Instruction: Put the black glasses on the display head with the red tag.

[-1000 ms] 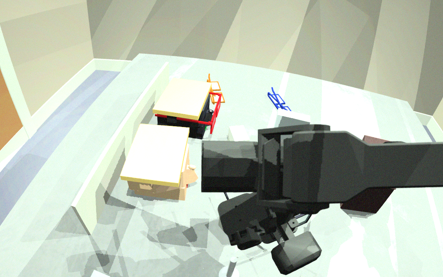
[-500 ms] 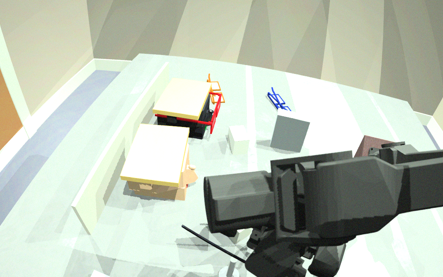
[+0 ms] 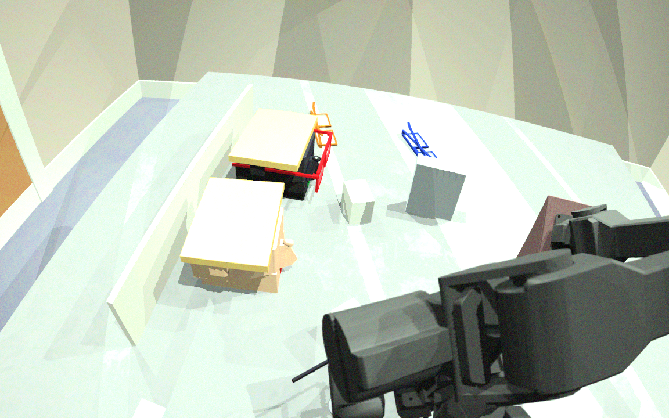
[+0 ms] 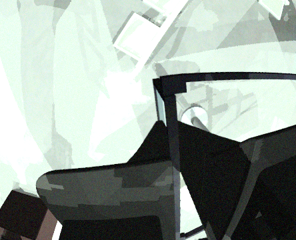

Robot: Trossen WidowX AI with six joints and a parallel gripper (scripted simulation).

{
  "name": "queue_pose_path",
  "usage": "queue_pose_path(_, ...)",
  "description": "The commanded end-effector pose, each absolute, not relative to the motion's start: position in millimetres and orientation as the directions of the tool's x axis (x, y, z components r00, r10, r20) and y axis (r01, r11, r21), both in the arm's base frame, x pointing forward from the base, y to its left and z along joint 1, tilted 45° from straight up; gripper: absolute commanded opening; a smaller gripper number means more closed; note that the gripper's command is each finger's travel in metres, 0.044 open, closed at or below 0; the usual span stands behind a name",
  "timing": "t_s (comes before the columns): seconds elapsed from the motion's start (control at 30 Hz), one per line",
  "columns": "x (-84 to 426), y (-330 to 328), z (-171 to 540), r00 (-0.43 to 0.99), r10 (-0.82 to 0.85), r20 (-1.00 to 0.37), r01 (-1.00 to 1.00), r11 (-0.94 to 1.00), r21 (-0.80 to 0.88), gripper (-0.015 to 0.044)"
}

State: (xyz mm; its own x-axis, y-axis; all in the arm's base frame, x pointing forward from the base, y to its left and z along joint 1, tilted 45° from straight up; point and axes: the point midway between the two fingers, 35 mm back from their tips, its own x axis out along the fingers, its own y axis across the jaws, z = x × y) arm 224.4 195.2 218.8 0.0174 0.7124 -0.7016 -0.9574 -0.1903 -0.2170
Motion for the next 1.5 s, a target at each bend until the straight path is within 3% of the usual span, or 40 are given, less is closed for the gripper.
queue_pose_path(0.0, 225.3, 196.9, 220.0, 0.026, 0.712, -0.702, -0.947, -0.208, -0.246, 0.0)
queue_pose_path(0.4, 226.3, 237.1, 181.1, 0.026, 0.715, -0.699, -0.947, -0.207, -0.246, 0.0)
queue_pose_path(1.47, 209.8, 248.2, 191.0, 0.025, 0.716, -0.698, -0.947, -0.206, -0.246, 0.0)
